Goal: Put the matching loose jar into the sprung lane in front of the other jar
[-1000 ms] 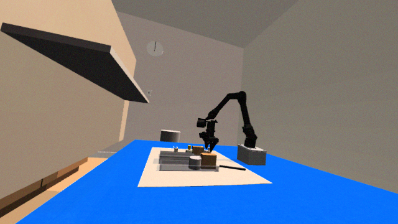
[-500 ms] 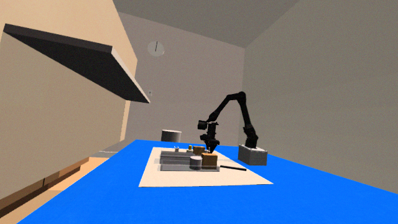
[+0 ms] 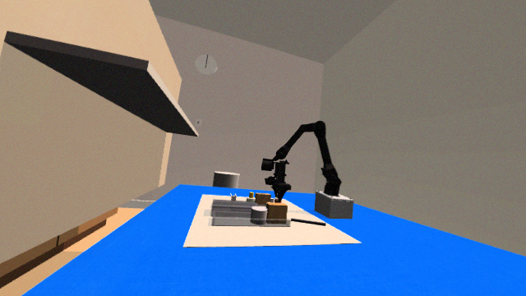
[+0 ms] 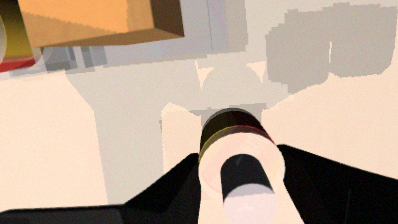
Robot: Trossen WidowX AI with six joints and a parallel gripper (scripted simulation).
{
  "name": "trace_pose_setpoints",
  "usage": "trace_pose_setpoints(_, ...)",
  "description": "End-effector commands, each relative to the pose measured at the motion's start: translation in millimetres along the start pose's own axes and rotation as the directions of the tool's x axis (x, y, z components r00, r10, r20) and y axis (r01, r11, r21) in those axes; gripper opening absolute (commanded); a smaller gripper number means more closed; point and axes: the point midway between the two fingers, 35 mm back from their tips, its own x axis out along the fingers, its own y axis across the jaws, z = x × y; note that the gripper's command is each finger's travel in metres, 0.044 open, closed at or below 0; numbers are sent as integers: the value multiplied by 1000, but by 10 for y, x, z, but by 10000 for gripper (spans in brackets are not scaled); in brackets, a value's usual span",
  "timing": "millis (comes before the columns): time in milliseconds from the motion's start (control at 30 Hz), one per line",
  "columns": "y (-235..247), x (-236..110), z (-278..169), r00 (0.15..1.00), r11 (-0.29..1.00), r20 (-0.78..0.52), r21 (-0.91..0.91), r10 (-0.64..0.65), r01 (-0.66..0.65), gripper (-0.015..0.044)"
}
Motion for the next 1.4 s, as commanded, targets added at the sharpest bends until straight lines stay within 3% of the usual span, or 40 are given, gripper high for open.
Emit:
trace_pose_setpoints(0, -42, -324, 91, 1000, 1000, 24, 0, -12, 12, 0)
trace_pose_setpoints(333, -29, -985, 49, 1000, 1000, 24, 0, -13, 13, 0)
trace_pose_setpoints(567, 38, -956, 81, 1000, 1000, 25, 1, -12, 12, 0)
trace_pose_setpoints(1367, 1189, -484, 306, 1000, 1000, 27, 6, 1, -1, 0)
